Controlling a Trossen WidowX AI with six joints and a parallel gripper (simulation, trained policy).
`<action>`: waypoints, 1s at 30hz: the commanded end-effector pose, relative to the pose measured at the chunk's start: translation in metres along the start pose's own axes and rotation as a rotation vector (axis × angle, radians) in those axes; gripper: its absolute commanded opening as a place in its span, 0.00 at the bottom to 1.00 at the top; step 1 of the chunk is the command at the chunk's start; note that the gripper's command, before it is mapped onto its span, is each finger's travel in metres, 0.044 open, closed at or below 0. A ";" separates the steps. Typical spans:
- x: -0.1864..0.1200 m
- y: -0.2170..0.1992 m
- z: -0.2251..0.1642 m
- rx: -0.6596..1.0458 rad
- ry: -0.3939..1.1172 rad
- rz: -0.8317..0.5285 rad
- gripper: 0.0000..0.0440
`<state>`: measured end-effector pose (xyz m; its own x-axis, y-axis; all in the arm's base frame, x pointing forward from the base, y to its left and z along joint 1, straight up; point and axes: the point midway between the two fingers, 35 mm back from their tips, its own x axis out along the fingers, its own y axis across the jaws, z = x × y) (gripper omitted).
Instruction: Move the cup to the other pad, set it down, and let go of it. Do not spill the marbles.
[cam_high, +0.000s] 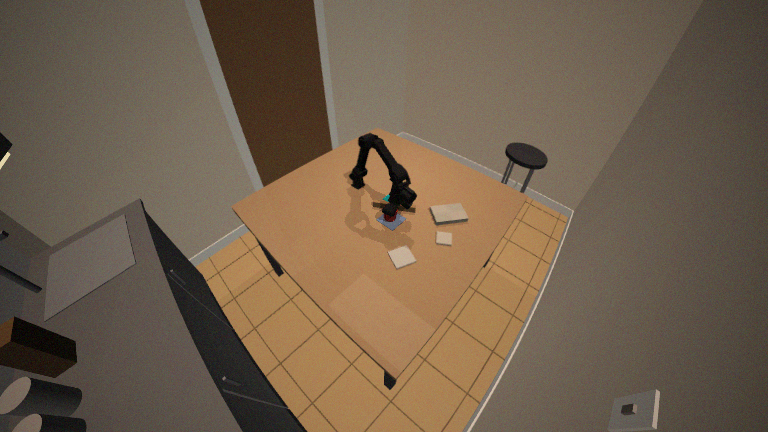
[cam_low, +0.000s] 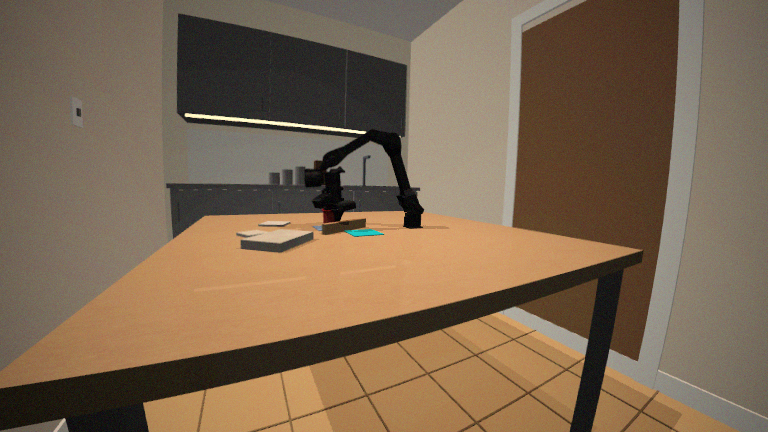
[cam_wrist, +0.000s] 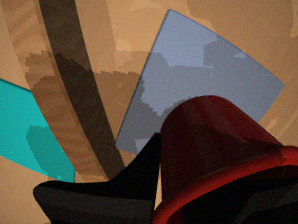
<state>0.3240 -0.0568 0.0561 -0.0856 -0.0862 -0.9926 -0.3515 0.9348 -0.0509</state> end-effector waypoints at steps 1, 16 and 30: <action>-0.008 -0.001 -0.001 -0.031 -0.012 0.001 0.00; -0.049 0.016 -0.002 -0.136 -0.050 -0.003 0.00; -0.074 0.055 0.010 -0.217 -0.109 -0.023 0.00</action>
<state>0.3210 -0.0027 0.1208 0.0029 -0.0629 -0.9980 -0.5388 0.8407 -0.0545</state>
